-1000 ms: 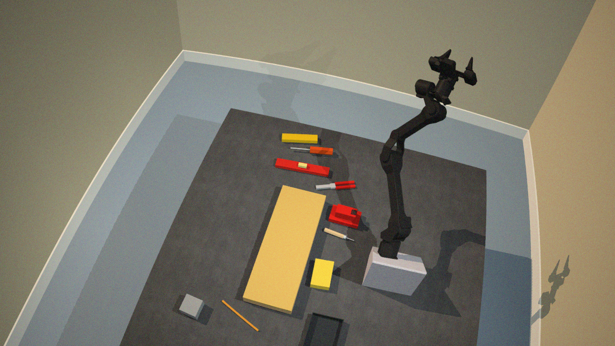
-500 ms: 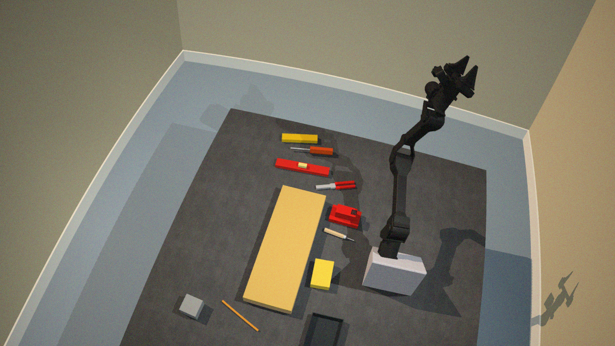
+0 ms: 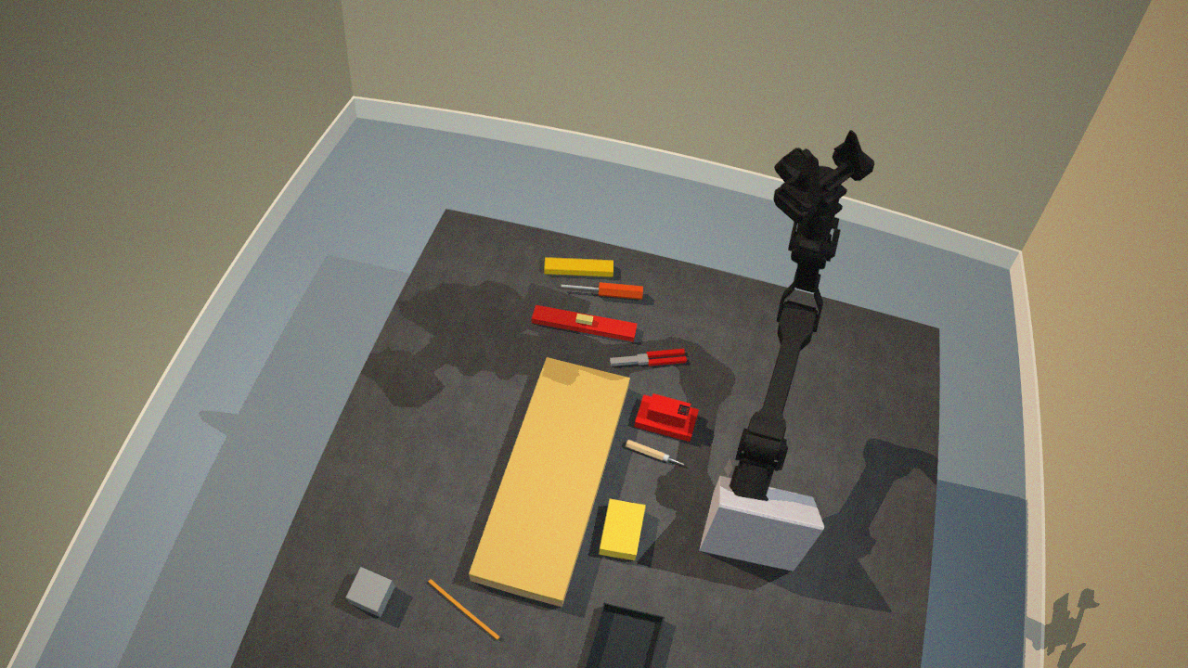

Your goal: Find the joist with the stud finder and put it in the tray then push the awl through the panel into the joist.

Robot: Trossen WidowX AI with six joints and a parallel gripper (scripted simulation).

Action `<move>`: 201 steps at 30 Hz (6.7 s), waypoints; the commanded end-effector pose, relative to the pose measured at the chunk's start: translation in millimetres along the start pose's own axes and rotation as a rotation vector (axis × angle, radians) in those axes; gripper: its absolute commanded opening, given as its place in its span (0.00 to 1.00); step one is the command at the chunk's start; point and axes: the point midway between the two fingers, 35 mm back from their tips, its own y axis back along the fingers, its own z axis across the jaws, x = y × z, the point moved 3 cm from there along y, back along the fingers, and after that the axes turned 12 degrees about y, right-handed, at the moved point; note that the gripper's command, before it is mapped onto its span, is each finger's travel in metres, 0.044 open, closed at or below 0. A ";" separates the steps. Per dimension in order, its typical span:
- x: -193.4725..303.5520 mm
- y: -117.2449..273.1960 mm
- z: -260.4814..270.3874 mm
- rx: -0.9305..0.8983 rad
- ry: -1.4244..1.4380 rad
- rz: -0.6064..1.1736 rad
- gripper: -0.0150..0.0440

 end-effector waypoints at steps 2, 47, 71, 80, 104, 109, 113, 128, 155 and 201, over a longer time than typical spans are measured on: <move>-11.7 12.8 -65.2 0.253 0.235 -0.032 1.00; -40.7 547.8 -218.4 2.510 0.409 1.370 1.00; -31.3 558.7 -224.1 2.509 0.405 1.369 1.00; -30.5 573.2 -226.8 2.509 0.404 1.368 1.00; -28.0 596.2 -228.4 2.512 0.410 1.372 0.81; -28.0 596.2 -228.4 2.512 0.410 1.372 0.75; -28.0 596.2 -228.4 2.512 0.410 1.372 0.71; -28.0 596.2 -228.4 2.512 0.410 1.372 0.54; -34.9 504.7 -217.2 2.504 0.396 1.367 0.25; -145.6 467.4 -330.3 2.489 0.414 1.390 0.25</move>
